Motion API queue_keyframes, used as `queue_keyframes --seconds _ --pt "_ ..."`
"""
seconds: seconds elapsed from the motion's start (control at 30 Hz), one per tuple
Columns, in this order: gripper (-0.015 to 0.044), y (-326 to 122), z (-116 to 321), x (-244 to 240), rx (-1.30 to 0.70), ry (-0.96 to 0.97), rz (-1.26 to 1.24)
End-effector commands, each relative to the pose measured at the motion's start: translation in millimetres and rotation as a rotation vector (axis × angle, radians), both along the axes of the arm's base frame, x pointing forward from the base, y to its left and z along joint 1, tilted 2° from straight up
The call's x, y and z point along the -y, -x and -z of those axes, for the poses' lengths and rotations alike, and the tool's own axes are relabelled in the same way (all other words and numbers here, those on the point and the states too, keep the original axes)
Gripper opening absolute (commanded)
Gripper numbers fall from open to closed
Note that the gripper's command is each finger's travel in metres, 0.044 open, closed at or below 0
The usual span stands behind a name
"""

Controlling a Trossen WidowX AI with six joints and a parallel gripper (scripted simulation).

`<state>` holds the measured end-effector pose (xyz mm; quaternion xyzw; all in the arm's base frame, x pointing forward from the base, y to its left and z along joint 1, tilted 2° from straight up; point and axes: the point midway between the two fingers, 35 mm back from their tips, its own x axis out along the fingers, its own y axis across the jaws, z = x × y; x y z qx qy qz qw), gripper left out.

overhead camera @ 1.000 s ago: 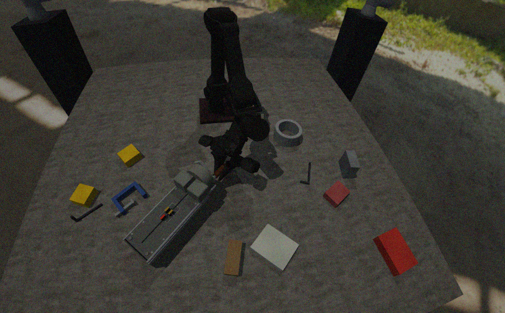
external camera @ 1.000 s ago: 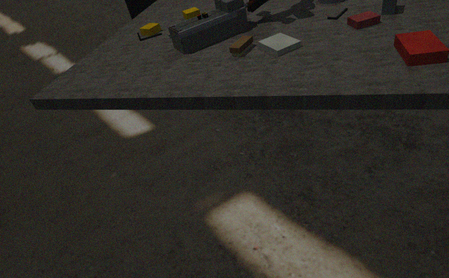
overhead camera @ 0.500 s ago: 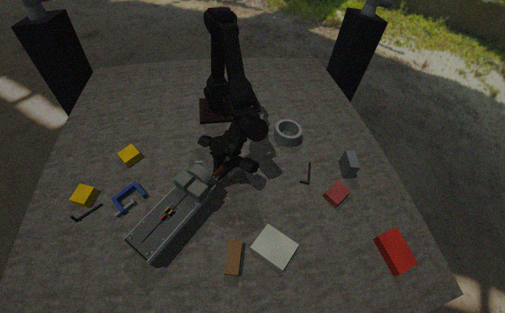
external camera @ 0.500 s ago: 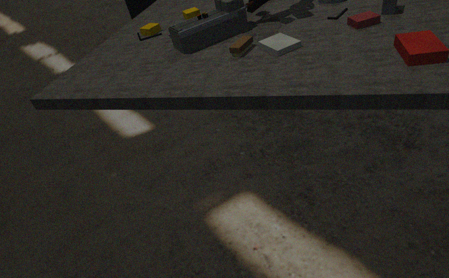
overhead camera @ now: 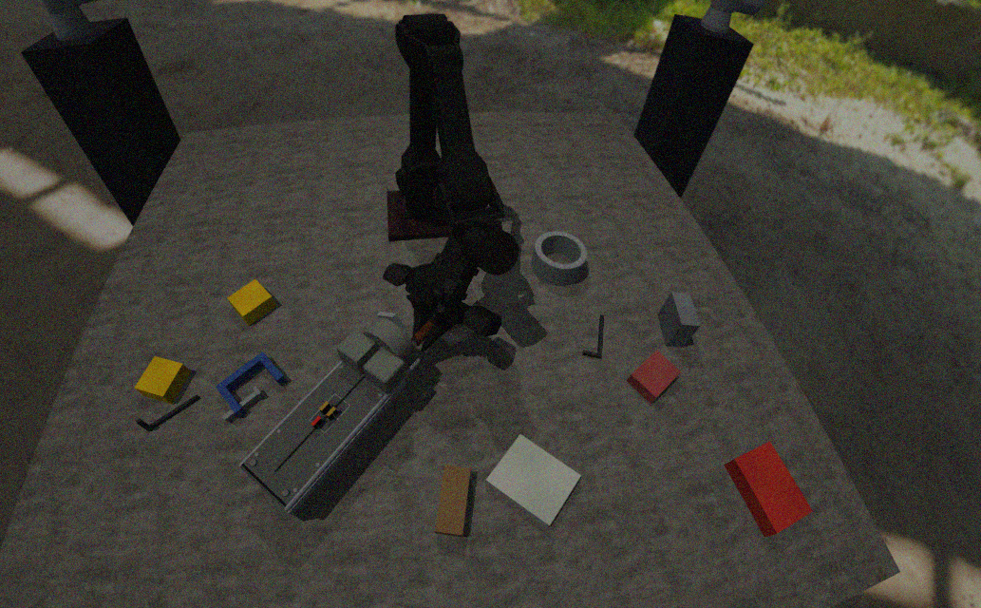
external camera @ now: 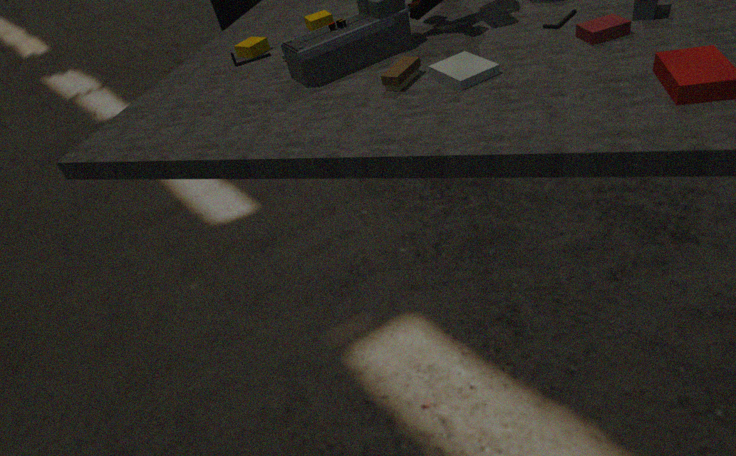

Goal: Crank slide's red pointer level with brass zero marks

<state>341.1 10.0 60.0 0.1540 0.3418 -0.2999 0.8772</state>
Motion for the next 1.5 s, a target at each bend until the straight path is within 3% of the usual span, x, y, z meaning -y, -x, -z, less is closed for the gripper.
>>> queue_keyframes --seconds 0.0,1.47 --pt "0.0 4.6 5.6 6.1 -0.018 0.002 0.008" --pt "0.0 6.9 6.3 9.1 -0.018 0.002 0.008"
